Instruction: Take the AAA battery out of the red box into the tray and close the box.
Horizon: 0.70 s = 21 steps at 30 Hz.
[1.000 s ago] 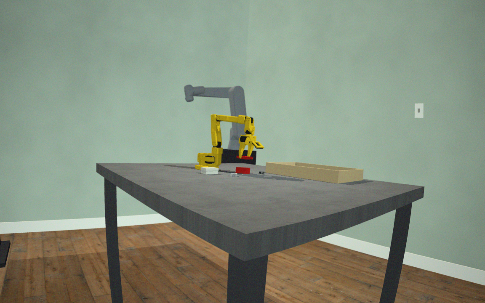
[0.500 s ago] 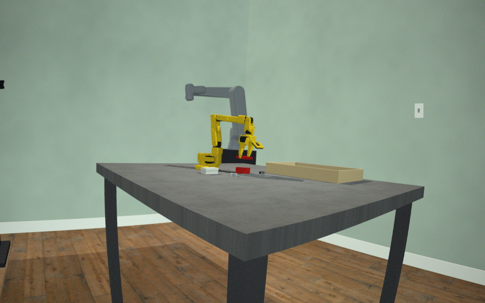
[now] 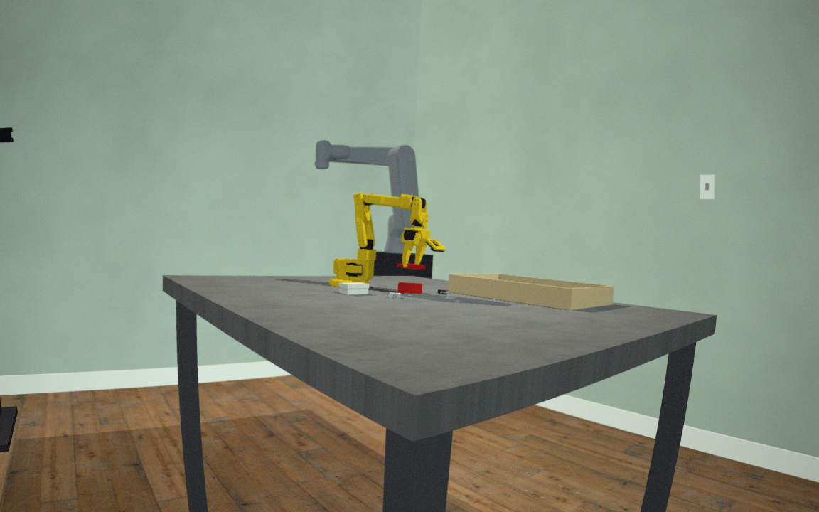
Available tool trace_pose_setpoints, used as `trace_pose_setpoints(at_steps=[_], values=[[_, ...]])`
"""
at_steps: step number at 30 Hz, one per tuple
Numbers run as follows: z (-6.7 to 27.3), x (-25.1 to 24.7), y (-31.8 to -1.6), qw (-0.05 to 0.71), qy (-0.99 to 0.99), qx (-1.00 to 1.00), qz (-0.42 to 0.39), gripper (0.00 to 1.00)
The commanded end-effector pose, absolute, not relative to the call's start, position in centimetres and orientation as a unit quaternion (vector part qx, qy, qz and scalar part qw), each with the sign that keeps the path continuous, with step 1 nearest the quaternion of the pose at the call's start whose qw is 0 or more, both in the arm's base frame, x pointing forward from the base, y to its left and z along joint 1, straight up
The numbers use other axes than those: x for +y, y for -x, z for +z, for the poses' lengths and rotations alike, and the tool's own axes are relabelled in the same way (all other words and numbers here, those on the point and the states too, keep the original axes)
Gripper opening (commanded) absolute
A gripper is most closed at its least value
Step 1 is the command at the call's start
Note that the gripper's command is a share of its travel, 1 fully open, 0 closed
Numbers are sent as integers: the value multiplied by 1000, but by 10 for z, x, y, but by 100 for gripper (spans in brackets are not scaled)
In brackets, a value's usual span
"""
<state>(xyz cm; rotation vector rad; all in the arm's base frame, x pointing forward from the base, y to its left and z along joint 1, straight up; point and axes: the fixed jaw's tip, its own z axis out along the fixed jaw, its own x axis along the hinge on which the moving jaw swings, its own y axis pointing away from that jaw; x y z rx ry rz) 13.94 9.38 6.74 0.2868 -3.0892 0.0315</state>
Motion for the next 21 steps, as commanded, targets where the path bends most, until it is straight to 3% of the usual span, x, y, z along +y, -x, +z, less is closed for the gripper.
trace_pose_setpoints(at_steps=[1,21], values=[[74,94,-140,0,-111,-994,0,22],[74,94,-139,0,-119,-993,0,22]])
